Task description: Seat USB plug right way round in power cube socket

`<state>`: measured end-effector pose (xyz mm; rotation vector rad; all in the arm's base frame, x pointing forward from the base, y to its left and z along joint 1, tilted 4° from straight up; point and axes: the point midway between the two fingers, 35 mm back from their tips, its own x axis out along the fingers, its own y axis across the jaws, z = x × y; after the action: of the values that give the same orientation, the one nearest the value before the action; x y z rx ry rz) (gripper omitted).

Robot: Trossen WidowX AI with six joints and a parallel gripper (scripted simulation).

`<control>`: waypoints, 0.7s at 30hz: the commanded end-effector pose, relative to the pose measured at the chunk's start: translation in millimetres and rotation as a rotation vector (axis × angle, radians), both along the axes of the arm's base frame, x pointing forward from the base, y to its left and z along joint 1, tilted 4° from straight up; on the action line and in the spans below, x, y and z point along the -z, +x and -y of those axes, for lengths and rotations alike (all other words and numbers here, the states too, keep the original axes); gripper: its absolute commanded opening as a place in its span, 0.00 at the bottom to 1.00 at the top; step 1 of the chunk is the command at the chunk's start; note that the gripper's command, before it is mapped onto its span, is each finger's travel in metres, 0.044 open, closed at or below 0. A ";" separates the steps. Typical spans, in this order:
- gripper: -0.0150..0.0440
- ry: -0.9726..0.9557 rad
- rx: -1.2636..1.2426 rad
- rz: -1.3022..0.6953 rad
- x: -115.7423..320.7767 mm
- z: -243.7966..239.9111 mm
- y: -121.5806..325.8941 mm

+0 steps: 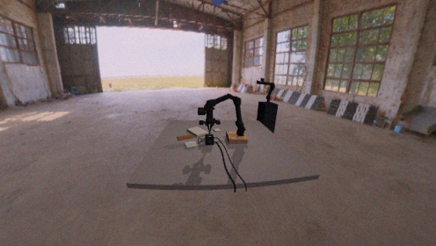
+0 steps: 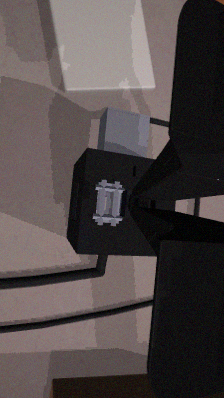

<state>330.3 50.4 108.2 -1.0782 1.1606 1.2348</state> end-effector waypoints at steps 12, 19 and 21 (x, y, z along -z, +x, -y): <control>0.25 0.015 -0.007 0.007 0.6 -1.5 0.3; 0.25 0.021 -0.009 0.008 1.4 -1.9 0.2; 0.25 0.022 -0.009 0.008 1.7 -2.1 0.2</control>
<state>330.0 51.8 105.8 -1.0695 1.1462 1.2442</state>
